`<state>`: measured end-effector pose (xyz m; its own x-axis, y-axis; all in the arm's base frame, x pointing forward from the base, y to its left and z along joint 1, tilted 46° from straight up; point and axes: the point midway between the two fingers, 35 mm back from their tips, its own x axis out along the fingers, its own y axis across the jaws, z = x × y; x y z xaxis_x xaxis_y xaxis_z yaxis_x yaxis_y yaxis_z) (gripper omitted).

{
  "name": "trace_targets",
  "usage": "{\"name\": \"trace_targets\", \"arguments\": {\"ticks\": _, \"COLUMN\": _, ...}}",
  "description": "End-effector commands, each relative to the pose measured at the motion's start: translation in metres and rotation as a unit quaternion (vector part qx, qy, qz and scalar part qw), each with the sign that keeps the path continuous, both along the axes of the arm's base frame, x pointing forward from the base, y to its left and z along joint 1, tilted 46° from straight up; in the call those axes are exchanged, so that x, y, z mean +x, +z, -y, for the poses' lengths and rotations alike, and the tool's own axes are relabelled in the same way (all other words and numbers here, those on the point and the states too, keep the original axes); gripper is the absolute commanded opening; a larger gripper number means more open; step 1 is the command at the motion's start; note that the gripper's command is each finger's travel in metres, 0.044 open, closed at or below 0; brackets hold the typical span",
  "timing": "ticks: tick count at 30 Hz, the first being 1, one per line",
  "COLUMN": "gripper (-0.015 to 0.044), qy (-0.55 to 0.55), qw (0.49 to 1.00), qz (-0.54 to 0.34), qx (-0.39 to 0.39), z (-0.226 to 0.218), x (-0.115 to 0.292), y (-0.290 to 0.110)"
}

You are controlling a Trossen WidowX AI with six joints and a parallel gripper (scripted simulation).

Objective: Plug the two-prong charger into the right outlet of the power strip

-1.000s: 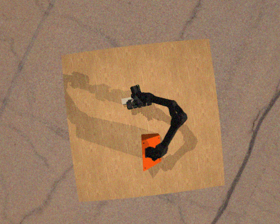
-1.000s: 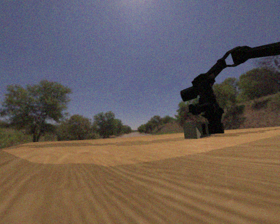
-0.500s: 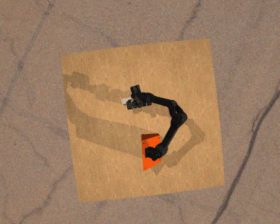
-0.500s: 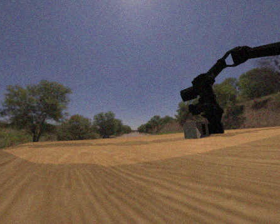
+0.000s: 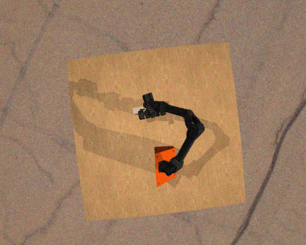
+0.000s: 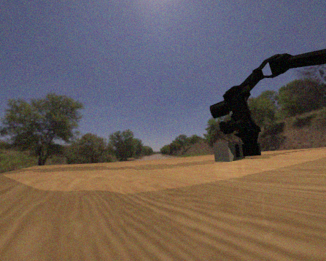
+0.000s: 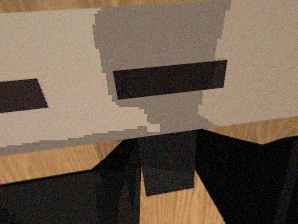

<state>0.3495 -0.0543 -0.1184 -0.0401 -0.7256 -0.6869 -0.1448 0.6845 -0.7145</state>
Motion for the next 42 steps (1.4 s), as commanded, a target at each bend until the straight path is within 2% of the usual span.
{"name": "trace_targets", "arguments": {"ticks": 1, "gripper": 0.0000, "qy": 0.002, "qw": 1.000, "qz": 0.015, "qx": 0.002, "z": -0.0044, "x": 0.0076, "y": 0.0040}}
{"name": "trace_targets", "arguments": {"ticks": 42, "gripper": 0.0000, "qy": 0.002, "qw": 1.000, "qz": 0.015, "qx": 0.002, "z": -0.0025, "x": 0.0085, "y": 0.0026}}
